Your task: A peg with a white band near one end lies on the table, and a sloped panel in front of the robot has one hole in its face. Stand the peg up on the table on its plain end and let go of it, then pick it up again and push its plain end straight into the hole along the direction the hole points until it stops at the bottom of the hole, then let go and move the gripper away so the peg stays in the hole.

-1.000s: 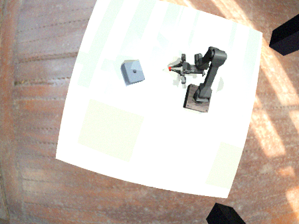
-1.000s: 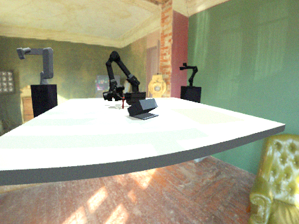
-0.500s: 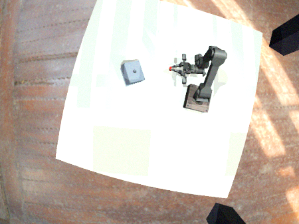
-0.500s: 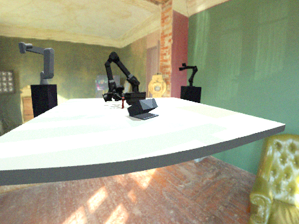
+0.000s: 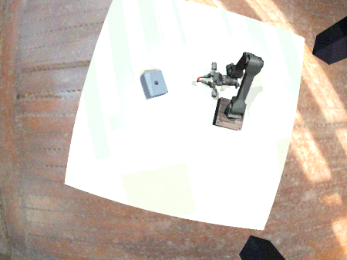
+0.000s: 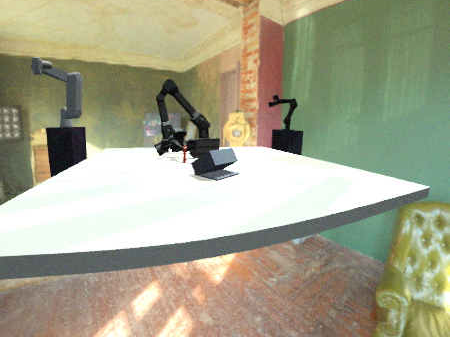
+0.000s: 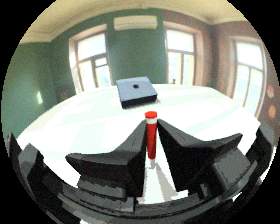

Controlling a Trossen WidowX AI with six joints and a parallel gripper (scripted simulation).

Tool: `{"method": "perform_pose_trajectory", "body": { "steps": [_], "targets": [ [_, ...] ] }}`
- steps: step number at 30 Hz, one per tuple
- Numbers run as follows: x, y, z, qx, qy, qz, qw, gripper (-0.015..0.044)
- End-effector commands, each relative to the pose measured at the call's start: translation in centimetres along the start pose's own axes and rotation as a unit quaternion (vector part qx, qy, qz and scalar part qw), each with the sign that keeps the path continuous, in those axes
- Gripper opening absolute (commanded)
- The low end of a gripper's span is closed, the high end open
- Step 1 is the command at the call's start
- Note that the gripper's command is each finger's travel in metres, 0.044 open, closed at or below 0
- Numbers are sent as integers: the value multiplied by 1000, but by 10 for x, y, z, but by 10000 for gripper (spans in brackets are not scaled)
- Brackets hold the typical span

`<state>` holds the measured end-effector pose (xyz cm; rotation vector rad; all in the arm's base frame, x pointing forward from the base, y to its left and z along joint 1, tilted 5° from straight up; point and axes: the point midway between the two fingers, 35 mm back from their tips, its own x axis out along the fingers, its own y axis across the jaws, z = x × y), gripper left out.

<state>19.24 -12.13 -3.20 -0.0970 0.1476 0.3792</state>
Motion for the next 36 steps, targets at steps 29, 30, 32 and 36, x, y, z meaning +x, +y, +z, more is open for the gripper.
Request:
{"method": "perform_pose_trajectory", "body": {
  "steps": [29, 30, 32, 36],
  "targets": [
    [-1, 0, 0, 0, -3, 0, 1000, 130],
    [-1, 0, 0, 0, -3, 0, 1000, 130],
    [-1, 0, 0, 0, -3, 0, 1000, 130],
    [-1, 0, 0, 0, -3, 0, 1000, 130]
  ]
}}
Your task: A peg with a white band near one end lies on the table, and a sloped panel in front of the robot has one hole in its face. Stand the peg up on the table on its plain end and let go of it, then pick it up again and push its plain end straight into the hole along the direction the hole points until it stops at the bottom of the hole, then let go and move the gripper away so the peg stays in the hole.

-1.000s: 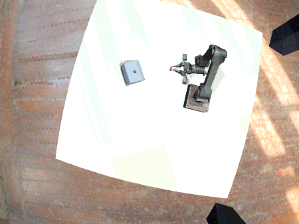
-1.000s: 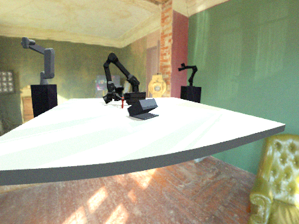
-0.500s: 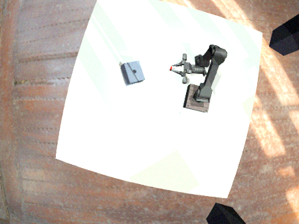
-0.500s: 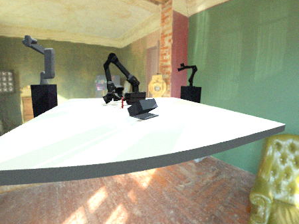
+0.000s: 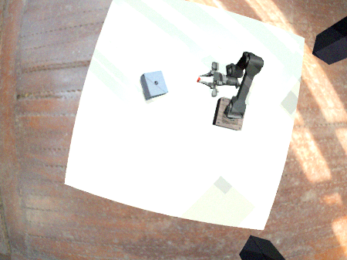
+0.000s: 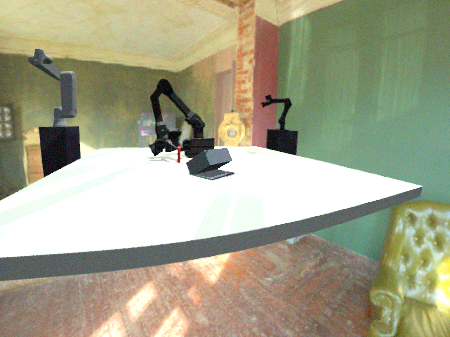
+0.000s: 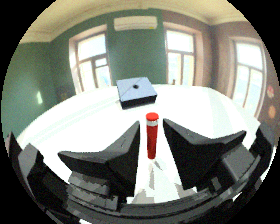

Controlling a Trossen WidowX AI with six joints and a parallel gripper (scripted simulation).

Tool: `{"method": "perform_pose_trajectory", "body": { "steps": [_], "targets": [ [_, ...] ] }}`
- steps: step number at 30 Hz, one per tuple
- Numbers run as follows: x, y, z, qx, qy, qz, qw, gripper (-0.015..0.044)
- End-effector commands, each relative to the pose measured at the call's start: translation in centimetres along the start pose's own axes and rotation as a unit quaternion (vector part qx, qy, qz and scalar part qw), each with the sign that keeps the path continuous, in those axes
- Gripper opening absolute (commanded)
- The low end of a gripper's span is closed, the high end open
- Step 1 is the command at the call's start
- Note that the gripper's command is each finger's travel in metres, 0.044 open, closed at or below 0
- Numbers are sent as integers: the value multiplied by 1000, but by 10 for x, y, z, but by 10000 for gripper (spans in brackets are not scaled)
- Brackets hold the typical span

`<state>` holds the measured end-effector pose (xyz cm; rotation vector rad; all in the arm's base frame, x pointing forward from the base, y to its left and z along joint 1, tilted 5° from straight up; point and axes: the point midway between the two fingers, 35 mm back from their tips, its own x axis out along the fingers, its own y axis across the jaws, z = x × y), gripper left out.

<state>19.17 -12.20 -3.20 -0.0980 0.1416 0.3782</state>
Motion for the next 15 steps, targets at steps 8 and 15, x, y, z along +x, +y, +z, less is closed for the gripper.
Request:
{"method": "perform_pose_trajectory", "body": {
  "steps": [8, 15],
  "targets": [
    [0, 0, 0, 1, 0, 0, 1000, 314],
    [0, 0, 0, 1, 0, 0, 1000, 440]
  ]
}}
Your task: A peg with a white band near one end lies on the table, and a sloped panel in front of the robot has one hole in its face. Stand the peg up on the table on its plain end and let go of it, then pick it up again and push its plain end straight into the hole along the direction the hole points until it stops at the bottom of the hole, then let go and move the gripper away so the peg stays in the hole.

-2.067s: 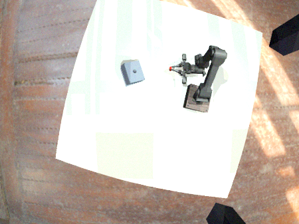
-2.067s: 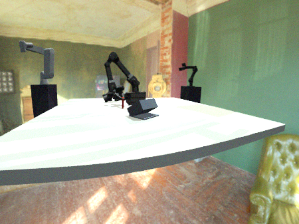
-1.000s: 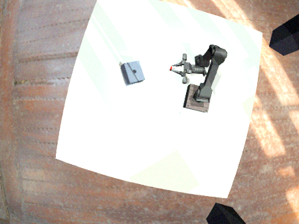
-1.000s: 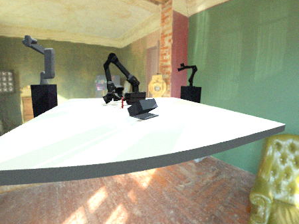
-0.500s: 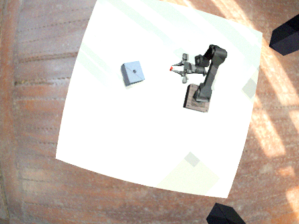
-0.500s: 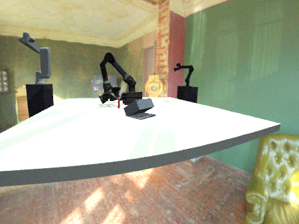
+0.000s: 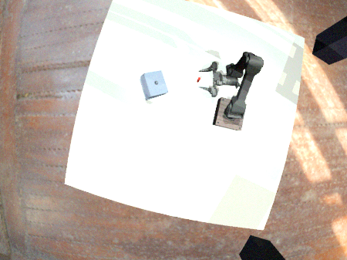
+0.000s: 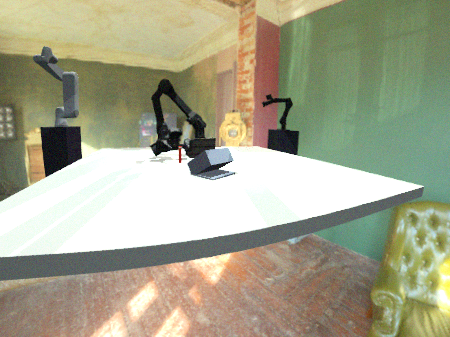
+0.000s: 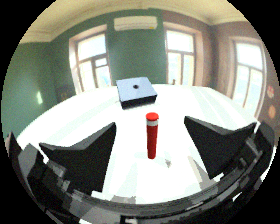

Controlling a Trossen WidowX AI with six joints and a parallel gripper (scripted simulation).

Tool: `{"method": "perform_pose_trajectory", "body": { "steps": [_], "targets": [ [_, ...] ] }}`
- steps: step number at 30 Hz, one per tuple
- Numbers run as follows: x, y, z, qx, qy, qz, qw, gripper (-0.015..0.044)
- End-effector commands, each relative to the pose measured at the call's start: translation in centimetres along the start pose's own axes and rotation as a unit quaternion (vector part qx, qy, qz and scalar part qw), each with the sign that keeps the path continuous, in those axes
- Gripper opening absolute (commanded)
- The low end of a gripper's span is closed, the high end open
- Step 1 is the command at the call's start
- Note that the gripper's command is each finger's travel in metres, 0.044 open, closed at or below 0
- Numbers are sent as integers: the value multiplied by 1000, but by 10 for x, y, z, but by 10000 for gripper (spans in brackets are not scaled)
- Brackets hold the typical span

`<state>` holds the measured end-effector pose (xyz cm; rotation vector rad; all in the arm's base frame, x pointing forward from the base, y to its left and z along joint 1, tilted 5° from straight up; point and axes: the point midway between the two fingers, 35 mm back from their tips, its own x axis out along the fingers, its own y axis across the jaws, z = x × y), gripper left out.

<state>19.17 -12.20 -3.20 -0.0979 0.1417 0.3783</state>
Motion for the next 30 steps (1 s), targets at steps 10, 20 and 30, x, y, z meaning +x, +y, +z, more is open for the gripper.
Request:
{"method": "perform_pose_trajectory", "body": {
  "steps": [10, 20, 30],
  "targets": [
    [-5, -17, 49, -1, 1, 0, 1000, 440],
    [-12, -12, 139, -2, 0, -1, 1000, 440],
    [-6, 0, 151, 21, 44, 31, 998, 440]
  ]
}}
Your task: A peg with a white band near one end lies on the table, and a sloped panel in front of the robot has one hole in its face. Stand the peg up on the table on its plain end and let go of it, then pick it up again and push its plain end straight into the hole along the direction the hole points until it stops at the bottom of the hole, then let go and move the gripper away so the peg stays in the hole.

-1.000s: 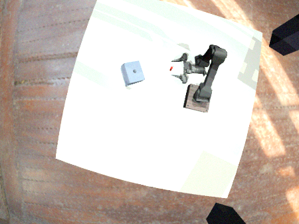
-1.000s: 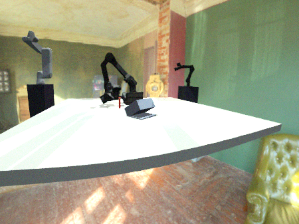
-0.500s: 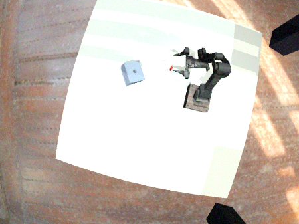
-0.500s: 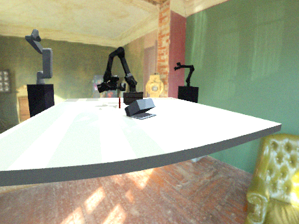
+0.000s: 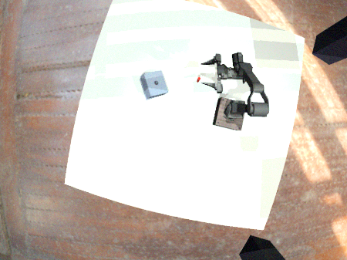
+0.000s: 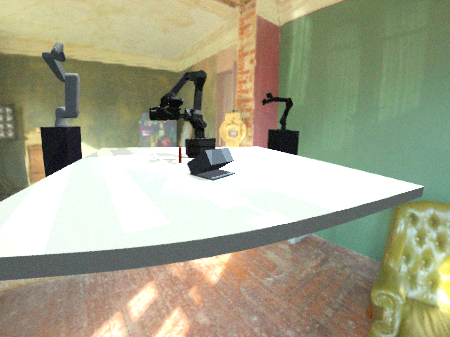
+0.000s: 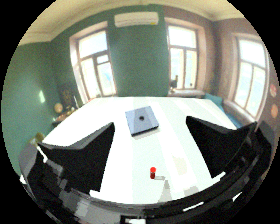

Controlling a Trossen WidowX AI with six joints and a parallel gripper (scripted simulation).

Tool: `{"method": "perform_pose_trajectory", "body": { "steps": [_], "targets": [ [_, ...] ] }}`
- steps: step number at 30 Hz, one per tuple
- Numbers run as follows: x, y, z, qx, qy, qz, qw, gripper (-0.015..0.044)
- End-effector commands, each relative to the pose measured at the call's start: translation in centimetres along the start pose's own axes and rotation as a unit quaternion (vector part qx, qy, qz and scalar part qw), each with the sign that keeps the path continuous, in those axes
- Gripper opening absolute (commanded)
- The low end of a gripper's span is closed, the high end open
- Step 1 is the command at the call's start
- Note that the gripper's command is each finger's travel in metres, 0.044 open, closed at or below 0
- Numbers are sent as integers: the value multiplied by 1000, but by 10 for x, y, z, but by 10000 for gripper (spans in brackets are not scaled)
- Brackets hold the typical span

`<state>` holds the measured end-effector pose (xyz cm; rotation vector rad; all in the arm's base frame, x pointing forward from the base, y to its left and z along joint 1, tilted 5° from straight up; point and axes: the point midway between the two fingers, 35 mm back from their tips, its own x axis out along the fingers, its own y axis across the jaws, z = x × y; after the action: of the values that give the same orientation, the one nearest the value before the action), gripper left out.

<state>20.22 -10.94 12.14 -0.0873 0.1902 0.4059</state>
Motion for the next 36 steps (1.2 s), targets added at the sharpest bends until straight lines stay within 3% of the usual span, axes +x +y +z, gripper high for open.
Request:
{"method": "perform_pose_trajectory", "body": {
  "steps": [1, 19, 36],
  "targets": [
    [6, 4, -5, 18, 35, 24, 999, 440],
    [29, 21, -49, 88, 302, 121, 942, 440],
    [33, 13, -70, 66, 549, 79, 830, 440]
  ]
}}
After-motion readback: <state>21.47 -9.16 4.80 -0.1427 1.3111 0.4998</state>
